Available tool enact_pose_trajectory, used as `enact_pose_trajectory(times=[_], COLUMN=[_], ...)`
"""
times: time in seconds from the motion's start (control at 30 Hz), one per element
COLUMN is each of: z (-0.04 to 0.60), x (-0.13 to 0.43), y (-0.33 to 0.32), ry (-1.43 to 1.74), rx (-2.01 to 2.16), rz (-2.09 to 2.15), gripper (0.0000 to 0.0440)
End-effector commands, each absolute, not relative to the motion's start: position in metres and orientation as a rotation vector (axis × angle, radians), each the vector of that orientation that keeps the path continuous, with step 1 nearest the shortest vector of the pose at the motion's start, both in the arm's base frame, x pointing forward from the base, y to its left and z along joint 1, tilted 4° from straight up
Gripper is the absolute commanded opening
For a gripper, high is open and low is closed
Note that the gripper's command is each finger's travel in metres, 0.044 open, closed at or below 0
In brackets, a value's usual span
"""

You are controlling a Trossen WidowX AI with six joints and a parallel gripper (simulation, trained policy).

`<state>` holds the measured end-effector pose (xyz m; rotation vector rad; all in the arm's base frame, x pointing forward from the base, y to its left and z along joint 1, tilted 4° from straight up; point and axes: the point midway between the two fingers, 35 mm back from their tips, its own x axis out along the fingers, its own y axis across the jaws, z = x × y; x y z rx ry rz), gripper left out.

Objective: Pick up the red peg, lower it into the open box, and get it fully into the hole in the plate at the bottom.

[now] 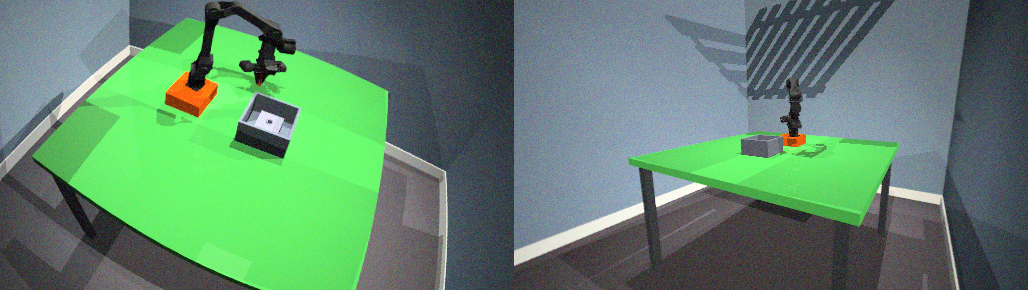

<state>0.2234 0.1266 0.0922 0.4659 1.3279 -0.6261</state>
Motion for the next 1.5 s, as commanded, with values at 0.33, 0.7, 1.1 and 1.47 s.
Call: enact_pose_trajectory(times=[0.33, 0.7, 1.1, 1.47], z=[0.126, 0.121, 0.097, 0.068], x=[0.269, 0.307, 0.336, 0.34], y=[0.084, 0.042, 0.007, -0.003], ry=[1.19, 1.137, 1.175, 1.276], rx=[0.572, 0.604, 0.579, 0.532], rz=[-0.733, -0.782, -0.743, -0.656], gripper=[0.0, 0.0, 0.0, 0.001])
